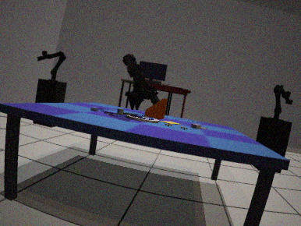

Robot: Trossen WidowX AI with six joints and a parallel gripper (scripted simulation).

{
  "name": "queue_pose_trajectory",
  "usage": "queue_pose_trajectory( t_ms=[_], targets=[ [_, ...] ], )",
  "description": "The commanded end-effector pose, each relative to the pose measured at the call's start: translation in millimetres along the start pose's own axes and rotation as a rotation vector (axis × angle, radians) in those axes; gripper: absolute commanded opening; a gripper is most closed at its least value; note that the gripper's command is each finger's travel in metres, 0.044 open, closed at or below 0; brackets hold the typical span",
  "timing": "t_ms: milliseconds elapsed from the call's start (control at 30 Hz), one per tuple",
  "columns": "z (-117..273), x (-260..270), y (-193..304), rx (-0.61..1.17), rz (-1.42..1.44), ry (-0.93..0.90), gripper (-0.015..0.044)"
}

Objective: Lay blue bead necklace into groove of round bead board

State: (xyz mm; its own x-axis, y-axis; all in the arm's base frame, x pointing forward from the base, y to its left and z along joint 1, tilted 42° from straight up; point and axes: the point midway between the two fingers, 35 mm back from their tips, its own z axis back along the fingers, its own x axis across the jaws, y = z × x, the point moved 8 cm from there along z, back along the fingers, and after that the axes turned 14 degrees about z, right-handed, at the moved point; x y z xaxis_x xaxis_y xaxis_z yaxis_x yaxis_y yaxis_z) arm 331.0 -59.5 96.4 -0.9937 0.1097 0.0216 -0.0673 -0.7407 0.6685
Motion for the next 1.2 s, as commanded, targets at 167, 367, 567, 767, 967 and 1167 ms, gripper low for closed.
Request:
queue_pose_trajectory(
  t_ms=[167, 367, 567, 767, 967, 1167],
  targets=[
    [-4, -1, 0, -0.001, -0.003, 0.002, 0.012],
    [-12, -1, 0, -0.001, -0.001, 0.001, 0.012],
    [-22, -1, 0, -0.002, 0.002, -0.001, 0.012],
    [-32, 0, 0, -0.002, 0.005, -0.003, 0.012],
    [-36, 0, 0, -0.002, 0.006, -0.004, 0.012],
    [-34, -1, 0, -0.004, -0.001, -0.001, 0.0015]
  ],
)
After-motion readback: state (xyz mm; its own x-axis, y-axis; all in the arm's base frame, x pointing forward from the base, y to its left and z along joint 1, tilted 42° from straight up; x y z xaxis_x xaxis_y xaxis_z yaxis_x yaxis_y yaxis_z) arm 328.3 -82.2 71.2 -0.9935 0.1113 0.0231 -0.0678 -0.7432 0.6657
